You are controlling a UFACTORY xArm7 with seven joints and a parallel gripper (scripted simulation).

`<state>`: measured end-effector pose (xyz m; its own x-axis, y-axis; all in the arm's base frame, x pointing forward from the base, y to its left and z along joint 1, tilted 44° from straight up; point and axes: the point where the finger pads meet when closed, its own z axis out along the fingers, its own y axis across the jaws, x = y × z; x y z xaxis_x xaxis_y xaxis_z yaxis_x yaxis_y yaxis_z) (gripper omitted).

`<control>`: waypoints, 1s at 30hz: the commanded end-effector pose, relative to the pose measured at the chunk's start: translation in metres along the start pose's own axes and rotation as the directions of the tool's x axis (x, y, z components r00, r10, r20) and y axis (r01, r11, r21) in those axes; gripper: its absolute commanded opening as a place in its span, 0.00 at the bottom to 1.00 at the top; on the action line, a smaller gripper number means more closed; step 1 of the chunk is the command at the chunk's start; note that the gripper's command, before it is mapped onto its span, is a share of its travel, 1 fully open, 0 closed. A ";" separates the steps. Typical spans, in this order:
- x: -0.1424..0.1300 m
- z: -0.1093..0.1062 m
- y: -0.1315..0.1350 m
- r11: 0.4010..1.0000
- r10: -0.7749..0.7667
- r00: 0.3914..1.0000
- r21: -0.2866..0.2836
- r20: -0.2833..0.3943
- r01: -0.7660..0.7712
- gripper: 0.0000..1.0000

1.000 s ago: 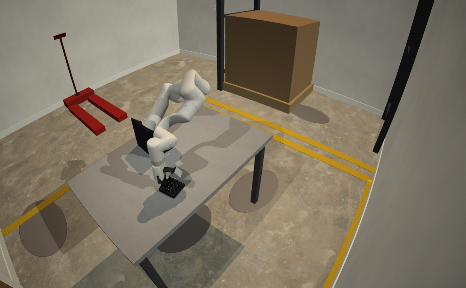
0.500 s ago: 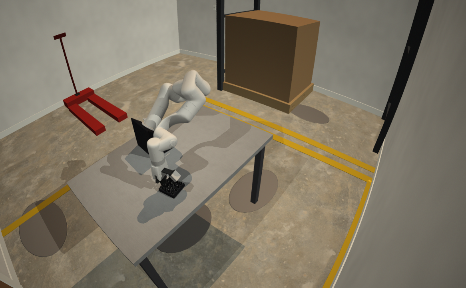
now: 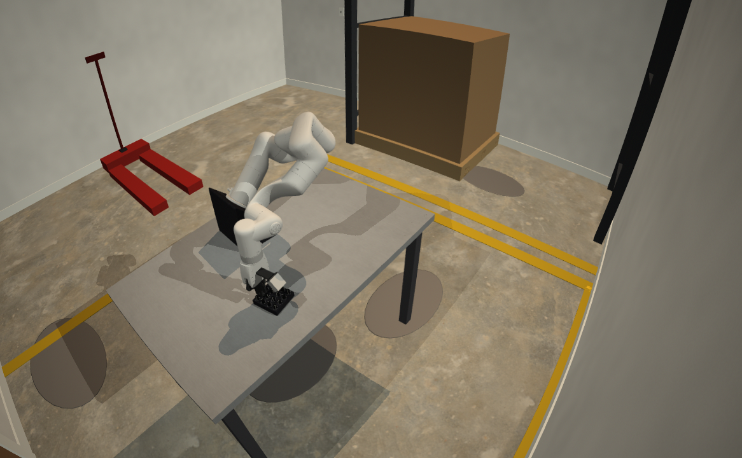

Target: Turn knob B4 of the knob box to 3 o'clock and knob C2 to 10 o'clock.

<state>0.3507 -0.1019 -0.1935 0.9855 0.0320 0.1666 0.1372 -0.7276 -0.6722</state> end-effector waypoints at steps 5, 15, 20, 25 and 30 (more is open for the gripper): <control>0.001 -0.002 0.002 1.000 0.025 1.000 -0.004 -0.002 -0.025 0.08; 0.001 -0.002 0.002 1.000 0.027 1.000 -0.004 -0.002 -0.027 0.08; 0.001 -0.002 0.002 1.000 0.027 1.000 -0.004 -0.002 -0.027 0.08; 0.001 -0.002 0.002 1.000 0.027 1.000 -0.004 -0.002 -0.027 0.19; 0.001 -0.002 0.002 1.000 0.027 1.000 -0.004 -0.002 -0.027 0.19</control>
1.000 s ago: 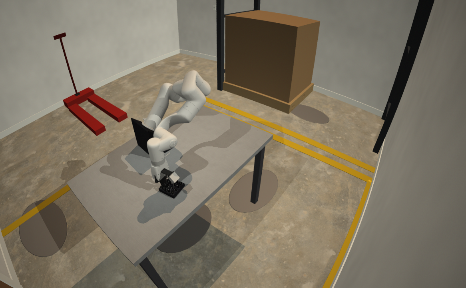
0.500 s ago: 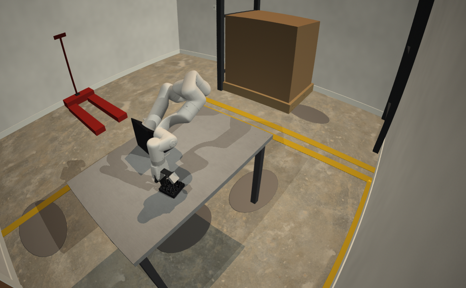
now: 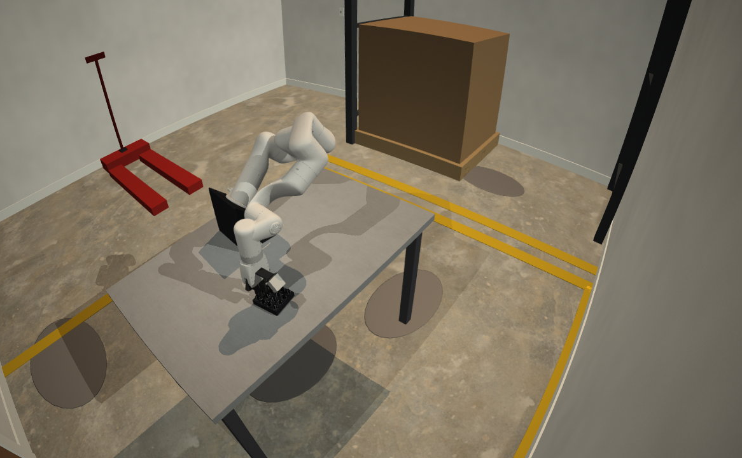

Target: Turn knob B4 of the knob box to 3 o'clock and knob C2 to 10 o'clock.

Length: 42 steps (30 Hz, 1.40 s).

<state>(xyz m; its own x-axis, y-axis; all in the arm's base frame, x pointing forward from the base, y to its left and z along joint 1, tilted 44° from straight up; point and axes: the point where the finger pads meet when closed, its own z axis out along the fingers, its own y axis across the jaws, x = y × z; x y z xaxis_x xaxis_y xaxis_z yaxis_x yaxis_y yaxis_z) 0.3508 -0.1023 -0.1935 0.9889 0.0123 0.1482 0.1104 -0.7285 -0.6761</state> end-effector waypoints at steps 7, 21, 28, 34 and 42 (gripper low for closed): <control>0.001 -0.002 0.001 1.000 0.000 1.000 -0.003 -0.002 0.000 0.19; 0.001 -0.007 0.001 1.000 0.000 1.000 -0.003 -0.002 0.000 0.19; 0.001 -0.025 0.001 1.000 0.000 1.000 -0.004 -0.002 0.000 0.19; 0.000 -0.034 0.001 1.000 0.000 1.000 -0.004 -0.002 0.000 0.19; 0.000 -0.038 0.001 1.000 0.000 1.000 -0.004 -0.002 0.000 0.19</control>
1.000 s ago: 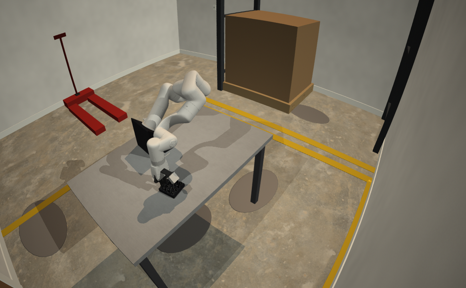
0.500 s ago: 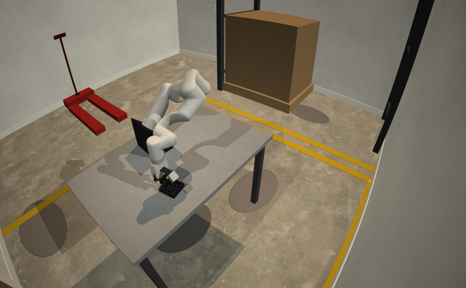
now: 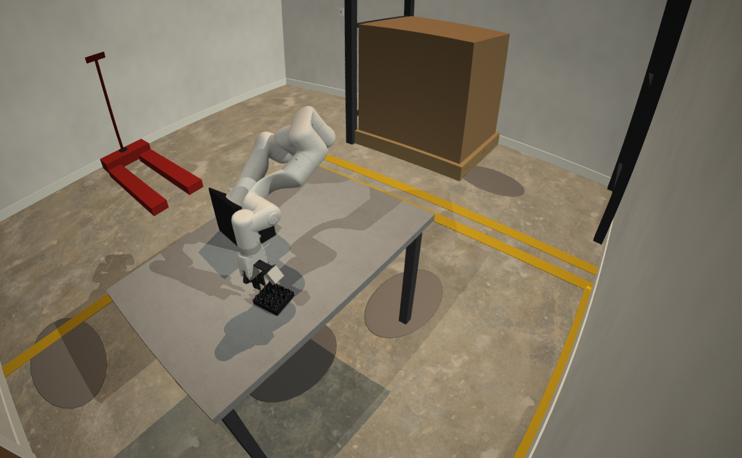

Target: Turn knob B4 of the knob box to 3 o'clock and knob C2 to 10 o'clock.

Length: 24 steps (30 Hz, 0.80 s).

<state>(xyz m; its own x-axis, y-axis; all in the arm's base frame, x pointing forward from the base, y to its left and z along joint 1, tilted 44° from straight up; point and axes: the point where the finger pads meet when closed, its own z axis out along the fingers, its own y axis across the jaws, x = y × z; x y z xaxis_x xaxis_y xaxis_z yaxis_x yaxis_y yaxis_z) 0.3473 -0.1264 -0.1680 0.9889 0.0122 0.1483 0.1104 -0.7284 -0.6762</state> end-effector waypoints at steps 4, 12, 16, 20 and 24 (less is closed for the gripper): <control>0.000 -0.003 0.001 1.000 0.000 1.000 -0.004 -0.002 0.000 0.19; 0.000 -0.003 0.001 1.000 -0.009 1.000 -0.004 -0.002 0.009 0.19; 0.000 -0.003 0.001 0.996 -0.094 0.996 -0.002 -0.001 0.094 0.19; 0.000 -0.005 0.001 0.971 -0.238 0.971 -0.001 0.000 0.238 0.19; -0.001 -0.006 0.001 0.939 -0.344 0.939 0.001 0.000 0.344 0.19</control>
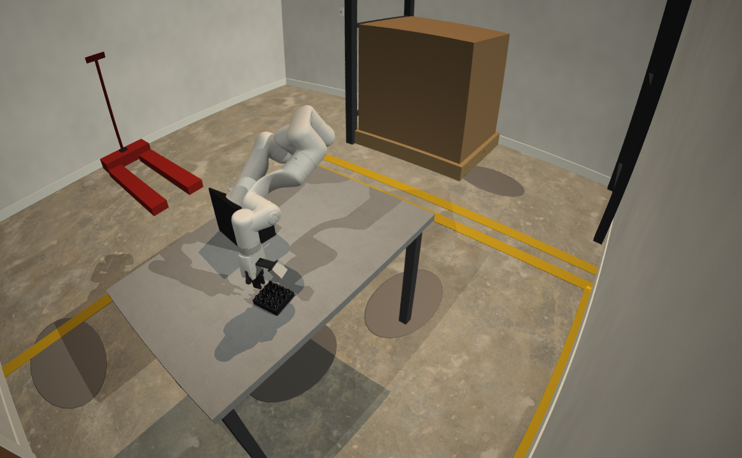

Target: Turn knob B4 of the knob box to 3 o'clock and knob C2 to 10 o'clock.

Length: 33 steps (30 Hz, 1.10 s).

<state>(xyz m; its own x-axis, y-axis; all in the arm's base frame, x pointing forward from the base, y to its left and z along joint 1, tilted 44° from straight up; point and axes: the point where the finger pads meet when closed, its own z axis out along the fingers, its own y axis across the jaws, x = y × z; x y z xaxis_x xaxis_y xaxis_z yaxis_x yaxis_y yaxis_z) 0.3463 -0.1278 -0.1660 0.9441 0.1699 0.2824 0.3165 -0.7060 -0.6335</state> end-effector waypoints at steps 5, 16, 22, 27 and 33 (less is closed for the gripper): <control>0.000 -0.005 0.001 0.964 -0.267 0.964 -0.005 -0.005 0.267 0.19; 0.000 -0.008 0.001 0.824 -0.567 0.824 -0.005 -0.004 0.567 0.19; 0.000 -0.010 0.001 0.727 -0.687 0.727 -0.006 -0.003 0.687 0.19; 0.000 -0.012 0.001 0.614 -0.789 0.614 -0.007 -0.001 0.789 0.19; 0.000 -0.015 0.001 0.474 -0.880 0.474 -0.008 0.001 0.880 0.19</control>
<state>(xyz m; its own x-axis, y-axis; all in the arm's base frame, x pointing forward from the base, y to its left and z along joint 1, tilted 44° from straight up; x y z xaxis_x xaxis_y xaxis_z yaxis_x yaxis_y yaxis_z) 0.3451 -0.1351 -0.1578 0.2851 0.6742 0.6813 0.9544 -0.2653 -0.1370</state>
